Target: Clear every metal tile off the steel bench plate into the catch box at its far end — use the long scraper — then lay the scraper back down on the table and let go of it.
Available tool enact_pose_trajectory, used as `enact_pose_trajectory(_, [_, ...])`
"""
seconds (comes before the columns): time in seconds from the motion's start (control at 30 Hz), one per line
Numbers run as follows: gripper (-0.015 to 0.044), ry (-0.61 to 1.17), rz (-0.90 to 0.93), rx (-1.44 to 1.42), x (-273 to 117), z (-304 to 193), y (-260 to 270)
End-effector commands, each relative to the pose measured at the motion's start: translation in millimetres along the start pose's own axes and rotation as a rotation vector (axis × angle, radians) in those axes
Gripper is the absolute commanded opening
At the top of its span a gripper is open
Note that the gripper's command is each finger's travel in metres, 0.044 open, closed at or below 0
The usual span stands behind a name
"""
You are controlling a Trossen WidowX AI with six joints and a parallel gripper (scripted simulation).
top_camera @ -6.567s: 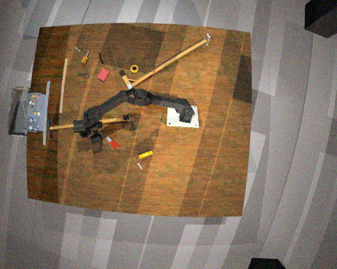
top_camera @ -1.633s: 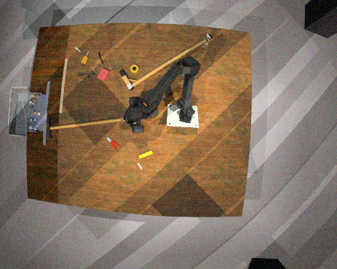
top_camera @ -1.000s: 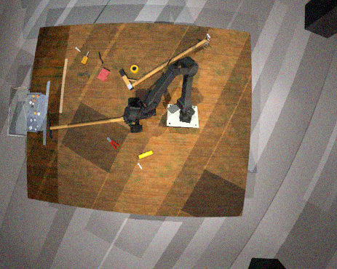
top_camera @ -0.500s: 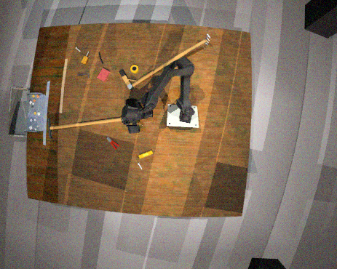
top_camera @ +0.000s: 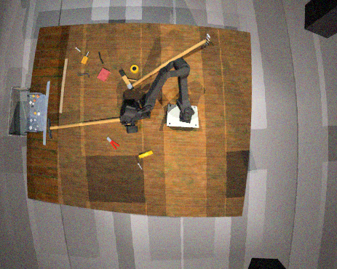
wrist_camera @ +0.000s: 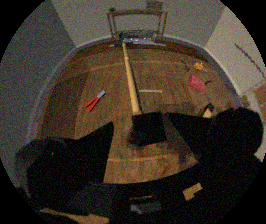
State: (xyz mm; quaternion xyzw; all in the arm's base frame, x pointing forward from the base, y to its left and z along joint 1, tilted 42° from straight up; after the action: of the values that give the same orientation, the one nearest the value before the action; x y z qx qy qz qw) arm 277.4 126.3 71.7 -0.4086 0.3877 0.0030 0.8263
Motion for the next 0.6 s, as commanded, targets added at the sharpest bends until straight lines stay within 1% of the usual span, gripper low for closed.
enact_pose_trajectory(0.0, [0.044,0.009,0.005,-0.012,8.3,-3.4,1.5])
enact_pose_trajectory(0.23, [0.044,0.007,0.003,-0.013,15.5,-4.6,0.8])
enact_pose_trajectory(0.57, [0.0177,0.0,-0.003,-0.001,11.7,-2.1,-1.0])
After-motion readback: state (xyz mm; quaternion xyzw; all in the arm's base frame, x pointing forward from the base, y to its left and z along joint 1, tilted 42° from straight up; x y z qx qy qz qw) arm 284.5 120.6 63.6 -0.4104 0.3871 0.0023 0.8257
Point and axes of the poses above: the point midway between the two fingers, 35 mm back from their tips, its own x axis out along the fingers, its own y axis across the jaws, z = x × y, the point moved 7 cm from there along -x, back along the fingers, and after that the axes turned 3 degrees about -x, right-handed, at the moved point
